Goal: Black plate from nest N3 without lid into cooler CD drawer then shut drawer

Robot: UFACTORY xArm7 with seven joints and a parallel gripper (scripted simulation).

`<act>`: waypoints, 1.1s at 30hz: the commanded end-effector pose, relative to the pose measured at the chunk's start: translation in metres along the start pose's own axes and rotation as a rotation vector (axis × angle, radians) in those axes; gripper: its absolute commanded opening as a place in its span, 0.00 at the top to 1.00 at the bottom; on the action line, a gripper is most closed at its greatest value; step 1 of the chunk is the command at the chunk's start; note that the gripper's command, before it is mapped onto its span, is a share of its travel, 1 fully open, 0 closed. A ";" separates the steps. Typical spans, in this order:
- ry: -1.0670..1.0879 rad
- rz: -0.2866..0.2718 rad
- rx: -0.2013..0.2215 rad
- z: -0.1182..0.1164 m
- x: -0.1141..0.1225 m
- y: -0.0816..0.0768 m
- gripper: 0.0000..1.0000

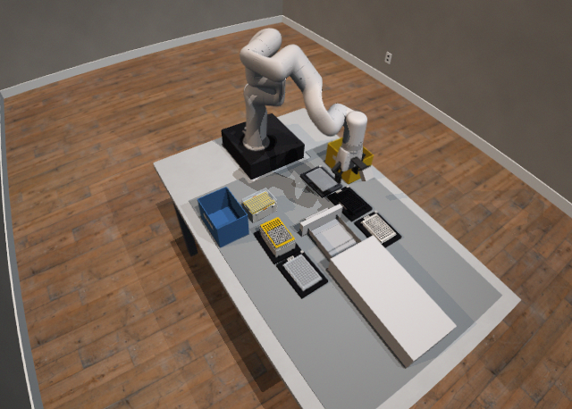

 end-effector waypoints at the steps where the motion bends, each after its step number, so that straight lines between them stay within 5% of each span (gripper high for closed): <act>1: 0.004 -0.006 0.013 -0.013 -0.010 0.007 0.00; 8: 0.004 -0.006 0.013 -0.040 -0.022 0.022 0.00; 33: 0.004 -0.006 0.013 -0.039 -0.022 0.032 0.00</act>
Point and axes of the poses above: the point where the finger pads meet when closed, its own y axis out along the fingers, its own z axis across the jaws, x = y × z, the point moved 1 cm from there along -y, back along the fingers, and after that the axes turned 7 degrees about -y, right-handed, at the moved point
